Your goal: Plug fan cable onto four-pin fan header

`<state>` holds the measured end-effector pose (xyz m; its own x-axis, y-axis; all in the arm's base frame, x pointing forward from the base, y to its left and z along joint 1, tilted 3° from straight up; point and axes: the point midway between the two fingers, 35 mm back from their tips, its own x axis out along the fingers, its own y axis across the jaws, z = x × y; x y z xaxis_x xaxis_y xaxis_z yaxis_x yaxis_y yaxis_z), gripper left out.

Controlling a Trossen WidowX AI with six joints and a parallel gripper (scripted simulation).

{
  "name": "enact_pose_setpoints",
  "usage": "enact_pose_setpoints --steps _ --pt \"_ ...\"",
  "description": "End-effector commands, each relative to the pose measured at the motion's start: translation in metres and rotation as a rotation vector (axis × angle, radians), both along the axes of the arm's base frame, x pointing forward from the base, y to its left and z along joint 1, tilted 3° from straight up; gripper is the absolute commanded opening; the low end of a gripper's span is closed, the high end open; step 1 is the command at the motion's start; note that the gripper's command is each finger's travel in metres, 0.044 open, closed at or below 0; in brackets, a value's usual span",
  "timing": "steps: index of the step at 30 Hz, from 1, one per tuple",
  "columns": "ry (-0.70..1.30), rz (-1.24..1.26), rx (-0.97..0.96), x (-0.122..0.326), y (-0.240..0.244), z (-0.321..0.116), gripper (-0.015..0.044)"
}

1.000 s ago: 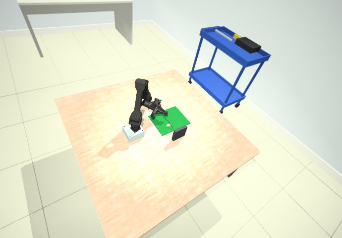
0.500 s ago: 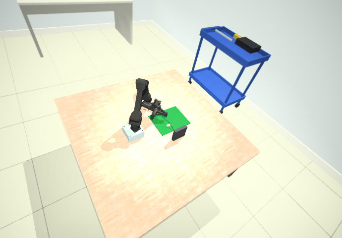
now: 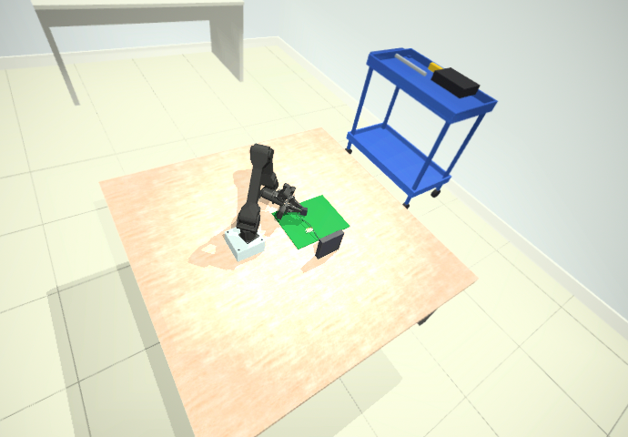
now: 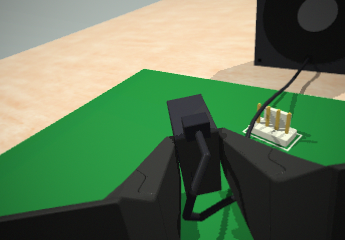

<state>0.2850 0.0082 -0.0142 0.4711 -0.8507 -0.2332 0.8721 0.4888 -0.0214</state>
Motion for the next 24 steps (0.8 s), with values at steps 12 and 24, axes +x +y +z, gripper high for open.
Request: enact_pose_setpoints --steps 12,24 --pt "-0.001 -0.002 0.003 -0.001 0.000 -0.013 0.0000" --pt "-0.001 -0.002 0.003 -0.001 0.000 -0.022 0.0000"
